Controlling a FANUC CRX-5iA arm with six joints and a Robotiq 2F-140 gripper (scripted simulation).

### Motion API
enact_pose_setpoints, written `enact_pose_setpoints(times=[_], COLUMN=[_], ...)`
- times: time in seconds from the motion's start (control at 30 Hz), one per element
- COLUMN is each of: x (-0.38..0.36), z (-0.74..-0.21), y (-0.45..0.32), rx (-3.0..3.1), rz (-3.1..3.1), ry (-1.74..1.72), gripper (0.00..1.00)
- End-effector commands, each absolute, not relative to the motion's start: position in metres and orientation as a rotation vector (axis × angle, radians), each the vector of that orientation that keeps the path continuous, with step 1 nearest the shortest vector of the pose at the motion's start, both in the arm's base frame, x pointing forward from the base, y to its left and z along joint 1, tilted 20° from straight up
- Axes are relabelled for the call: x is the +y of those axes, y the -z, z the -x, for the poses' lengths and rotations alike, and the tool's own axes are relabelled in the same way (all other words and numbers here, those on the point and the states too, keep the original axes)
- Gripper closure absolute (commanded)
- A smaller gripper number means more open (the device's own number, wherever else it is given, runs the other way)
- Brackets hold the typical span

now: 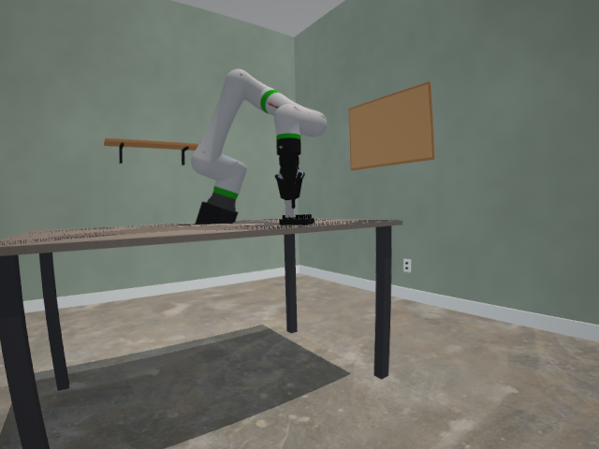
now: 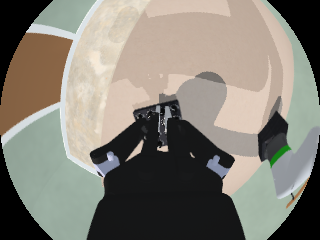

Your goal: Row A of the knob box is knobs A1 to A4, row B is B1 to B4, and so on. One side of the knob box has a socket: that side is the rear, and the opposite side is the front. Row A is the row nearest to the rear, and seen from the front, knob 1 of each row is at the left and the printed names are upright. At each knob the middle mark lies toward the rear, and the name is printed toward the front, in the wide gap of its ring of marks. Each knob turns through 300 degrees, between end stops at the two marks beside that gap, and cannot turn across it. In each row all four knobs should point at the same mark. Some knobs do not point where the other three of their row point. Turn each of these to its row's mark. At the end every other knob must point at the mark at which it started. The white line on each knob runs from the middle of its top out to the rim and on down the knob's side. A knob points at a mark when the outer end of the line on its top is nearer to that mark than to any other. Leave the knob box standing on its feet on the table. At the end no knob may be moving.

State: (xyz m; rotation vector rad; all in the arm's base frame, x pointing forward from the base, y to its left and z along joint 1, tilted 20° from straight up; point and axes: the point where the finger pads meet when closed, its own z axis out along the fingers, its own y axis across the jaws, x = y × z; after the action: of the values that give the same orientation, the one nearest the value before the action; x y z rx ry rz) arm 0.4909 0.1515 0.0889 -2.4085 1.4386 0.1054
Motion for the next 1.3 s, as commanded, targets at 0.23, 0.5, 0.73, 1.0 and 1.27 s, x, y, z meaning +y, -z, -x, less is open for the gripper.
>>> enact_pose_setpoints(times=[0.23,0.5,0.73,1.0,1.27], x=[0.1514,0.1514,0.1514,0.1514,0.1514], z=[-0.491,-0.491,-0.491,-0.491,-0.491], y=[-0.089,-0.089,-0.089,-0.089,-0.089], rx=[1.509,1.666,1.797,2.025,2.18], rz=[2.367,2.266,2.169,1.975,1.819], ry=[-0.119,-0.15,-0.177,-0.225,-0.259], gripper=[0.95,0.95,0.95,0.95,0.95])
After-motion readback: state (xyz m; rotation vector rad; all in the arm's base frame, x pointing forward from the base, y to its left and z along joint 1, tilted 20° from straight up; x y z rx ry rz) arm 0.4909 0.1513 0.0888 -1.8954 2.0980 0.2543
